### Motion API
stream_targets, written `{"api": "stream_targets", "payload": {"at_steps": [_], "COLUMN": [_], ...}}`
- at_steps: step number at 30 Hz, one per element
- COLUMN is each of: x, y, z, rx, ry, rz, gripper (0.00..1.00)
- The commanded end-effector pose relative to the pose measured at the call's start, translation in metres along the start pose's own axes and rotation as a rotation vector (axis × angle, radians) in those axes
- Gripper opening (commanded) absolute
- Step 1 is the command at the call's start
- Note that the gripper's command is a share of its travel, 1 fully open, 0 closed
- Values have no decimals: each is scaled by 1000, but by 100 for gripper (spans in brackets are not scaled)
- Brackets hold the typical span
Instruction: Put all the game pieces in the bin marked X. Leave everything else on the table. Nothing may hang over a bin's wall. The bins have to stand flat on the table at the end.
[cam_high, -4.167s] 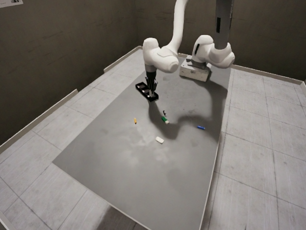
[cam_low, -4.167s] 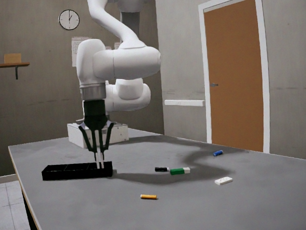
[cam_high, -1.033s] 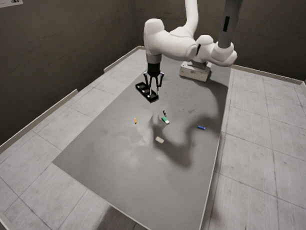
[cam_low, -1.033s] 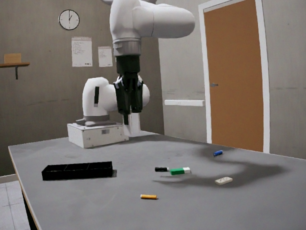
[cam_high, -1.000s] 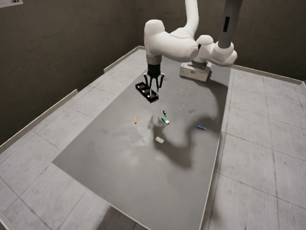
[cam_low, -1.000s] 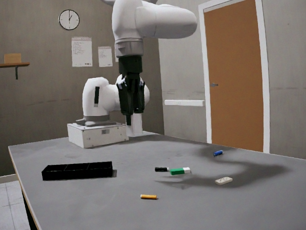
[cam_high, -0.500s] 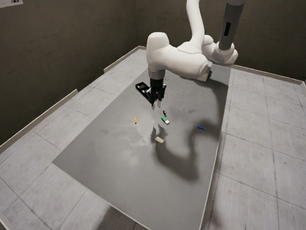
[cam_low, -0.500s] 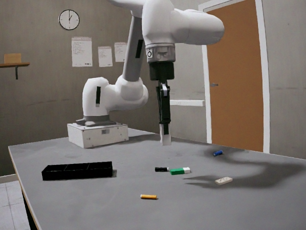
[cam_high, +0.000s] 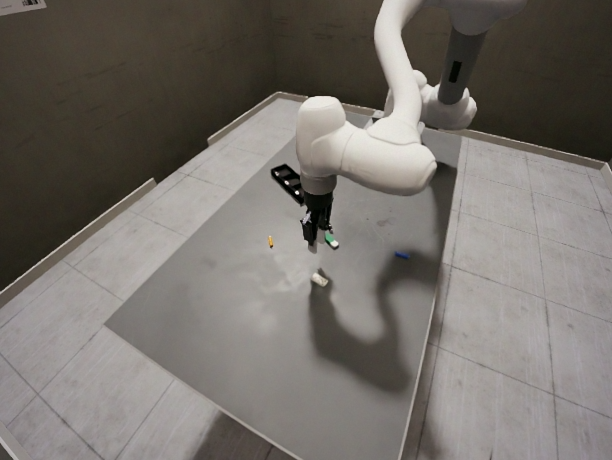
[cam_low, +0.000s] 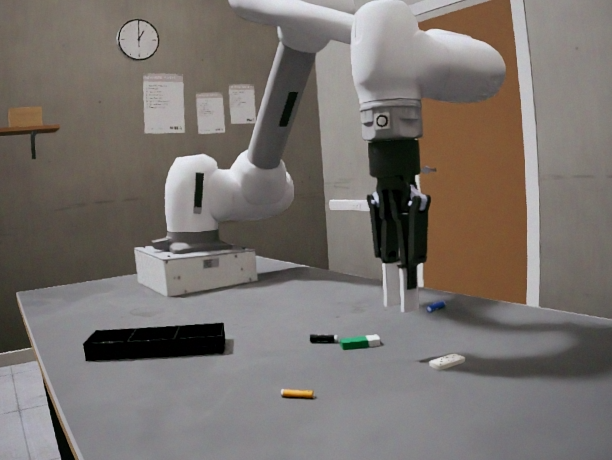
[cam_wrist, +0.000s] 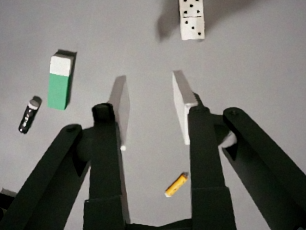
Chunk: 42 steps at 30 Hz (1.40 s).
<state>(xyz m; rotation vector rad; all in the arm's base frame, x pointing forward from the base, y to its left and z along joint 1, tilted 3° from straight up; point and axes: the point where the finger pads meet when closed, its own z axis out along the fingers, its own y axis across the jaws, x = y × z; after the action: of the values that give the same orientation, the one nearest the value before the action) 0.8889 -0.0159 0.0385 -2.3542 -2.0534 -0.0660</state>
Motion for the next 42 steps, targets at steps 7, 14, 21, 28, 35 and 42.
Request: {"api": "stream_targets", "payload": {"at_steps": [7, 14, 21, 28, 35, 42], "x": [50, 51, 49, 49, 48, 48], "y": [54, 56, 54, 53, 53, 53], "z": [18, 18, 18, 18, 18, 26], "rx": [-1, -1, -1, -1, -1, -1], "ry": [0, 0, 0, 0, 0, 0], "rz": [0, 0, 0, 0, 0, 0], "gripper": [32, 32, 32, 32, 32, 32]}}
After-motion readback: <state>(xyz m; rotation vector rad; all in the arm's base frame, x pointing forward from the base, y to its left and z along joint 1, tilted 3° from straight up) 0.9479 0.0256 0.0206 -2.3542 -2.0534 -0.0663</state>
